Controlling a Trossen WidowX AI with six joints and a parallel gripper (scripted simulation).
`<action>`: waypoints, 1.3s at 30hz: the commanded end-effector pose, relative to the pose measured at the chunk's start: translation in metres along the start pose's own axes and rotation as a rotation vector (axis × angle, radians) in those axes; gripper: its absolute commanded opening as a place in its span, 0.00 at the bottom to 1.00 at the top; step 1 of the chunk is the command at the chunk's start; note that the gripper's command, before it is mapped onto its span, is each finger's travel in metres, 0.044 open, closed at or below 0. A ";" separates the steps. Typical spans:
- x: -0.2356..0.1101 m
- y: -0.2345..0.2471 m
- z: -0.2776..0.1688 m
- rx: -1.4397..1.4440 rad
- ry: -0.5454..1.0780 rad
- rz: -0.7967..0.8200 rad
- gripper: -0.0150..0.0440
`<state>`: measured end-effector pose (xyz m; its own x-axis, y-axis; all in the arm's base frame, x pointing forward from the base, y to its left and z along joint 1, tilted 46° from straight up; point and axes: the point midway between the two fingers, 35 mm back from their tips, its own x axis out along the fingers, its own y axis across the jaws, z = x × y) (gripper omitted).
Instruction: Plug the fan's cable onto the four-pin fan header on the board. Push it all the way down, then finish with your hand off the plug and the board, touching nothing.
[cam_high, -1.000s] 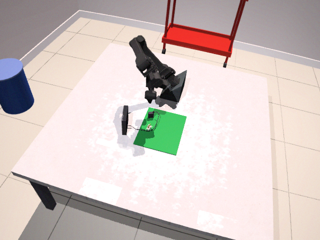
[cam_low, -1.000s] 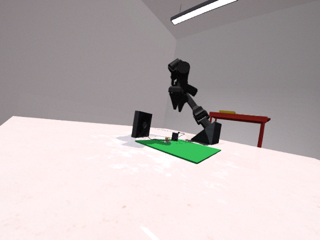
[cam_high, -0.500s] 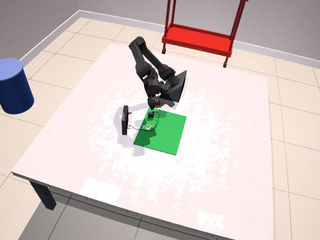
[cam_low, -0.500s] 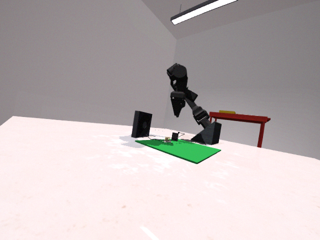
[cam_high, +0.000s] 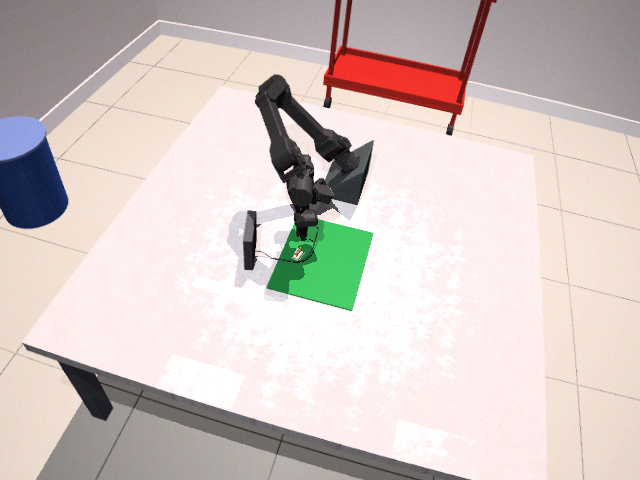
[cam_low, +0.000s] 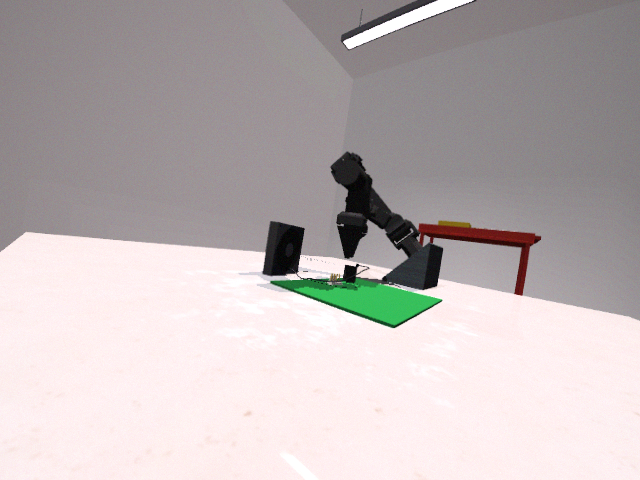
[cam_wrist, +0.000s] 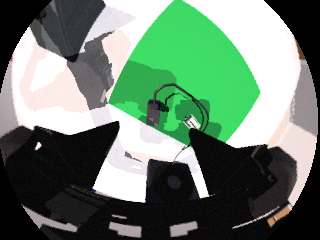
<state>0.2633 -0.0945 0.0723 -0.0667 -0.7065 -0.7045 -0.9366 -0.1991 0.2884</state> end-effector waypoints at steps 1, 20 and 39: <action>0.008 0.002 0.001 -0.009 0.000 0.010 1.00; 0.039 0.003 0.001 -0.008 0.002 0.011 1.00; 0.046 0.002 0.000 0.000 0.002 0.006 0.69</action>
<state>0.2580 -0.1276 0.0408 -0.0714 -0.7091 -0.7015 -0.9359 -0.1955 0.2929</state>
